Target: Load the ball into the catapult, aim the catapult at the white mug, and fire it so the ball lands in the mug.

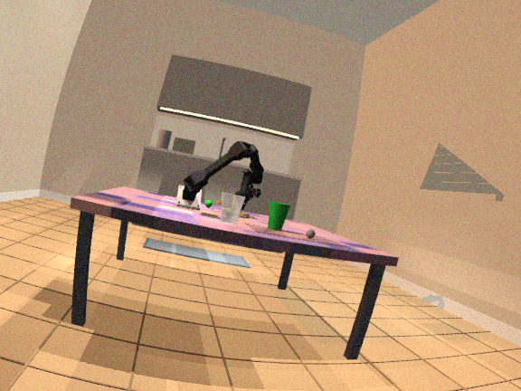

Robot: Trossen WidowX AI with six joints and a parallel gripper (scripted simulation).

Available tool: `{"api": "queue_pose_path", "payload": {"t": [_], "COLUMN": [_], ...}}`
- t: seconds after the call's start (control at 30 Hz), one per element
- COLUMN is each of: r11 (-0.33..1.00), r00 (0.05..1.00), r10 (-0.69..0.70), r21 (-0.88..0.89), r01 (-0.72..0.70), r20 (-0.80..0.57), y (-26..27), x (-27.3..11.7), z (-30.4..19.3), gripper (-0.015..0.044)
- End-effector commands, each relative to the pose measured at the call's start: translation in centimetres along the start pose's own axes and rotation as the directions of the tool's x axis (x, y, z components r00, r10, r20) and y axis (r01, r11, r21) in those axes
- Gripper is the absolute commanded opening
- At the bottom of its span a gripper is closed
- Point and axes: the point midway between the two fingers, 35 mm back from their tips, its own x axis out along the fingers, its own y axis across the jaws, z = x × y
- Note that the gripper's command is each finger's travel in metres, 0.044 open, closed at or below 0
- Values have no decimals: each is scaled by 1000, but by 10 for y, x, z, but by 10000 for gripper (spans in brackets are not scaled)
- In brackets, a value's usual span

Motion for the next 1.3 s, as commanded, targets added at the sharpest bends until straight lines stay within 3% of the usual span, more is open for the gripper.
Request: {"api": "queue_pose_path", "payload": {"t": [0.0, 0.07, 0.23, 0.5, 1.03, 1.27], "r11": [1000, 1000, 1000, 966, 688, 649], "r00": [1000, 1000, 1000, 1000, 1000, 1000], "r10": [4, 3, 3, 3, 4, 5], "r21": [-1, -2, -7, -257, -726, -760], "r01": [-4, -3, -3, -3, -2, -2], "r20": [-1, -1, -1, 0, 2, 2], "y": [2, 1, 0, 1, 16, 22], "x": [-24, -47, -50, -49, -47, -47], "z": [0, -1, -1, -1, -5, -8], "gripper": [13, 0, 0, 0, 0, 0]}}
